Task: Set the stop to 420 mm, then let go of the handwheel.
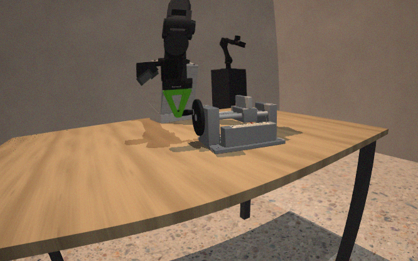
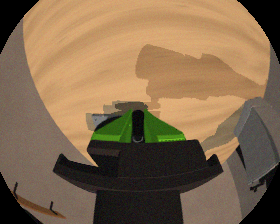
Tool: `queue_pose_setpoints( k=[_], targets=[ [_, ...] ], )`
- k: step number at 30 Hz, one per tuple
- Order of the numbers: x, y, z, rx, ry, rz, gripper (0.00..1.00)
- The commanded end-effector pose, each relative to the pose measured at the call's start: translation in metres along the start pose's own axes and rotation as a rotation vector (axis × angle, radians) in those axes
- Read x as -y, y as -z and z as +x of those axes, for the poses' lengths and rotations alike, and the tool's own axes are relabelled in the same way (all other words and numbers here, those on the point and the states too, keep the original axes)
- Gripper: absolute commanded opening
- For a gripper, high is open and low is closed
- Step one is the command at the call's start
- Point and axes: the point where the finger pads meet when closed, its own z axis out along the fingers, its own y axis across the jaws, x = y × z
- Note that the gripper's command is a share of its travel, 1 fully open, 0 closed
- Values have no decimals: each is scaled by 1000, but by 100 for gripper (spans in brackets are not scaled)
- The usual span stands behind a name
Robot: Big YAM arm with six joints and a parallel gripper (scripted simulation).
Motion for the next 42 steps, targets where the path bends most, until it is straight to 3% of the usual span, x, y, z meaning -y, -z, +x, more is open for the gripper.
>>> queue_pose_setpoints(
  k=[1,8,11,17,21,31,34,42],
  targets=[
    [18,-9,2,-7,11,45,6],
    [12,-18,6,-5,14,28,6],
    [-3,-23,4,-1,8,5,6],
    [17,-29,6,-7,4,53,6],
    [-2,-30,4,-3,3,26,6],
    [-14,-39,5,-3,1,26,6],
    [-6,-40,6,-5,2,38,6],
    [-22,-43,5,-3,1,26,6]
  ],
)
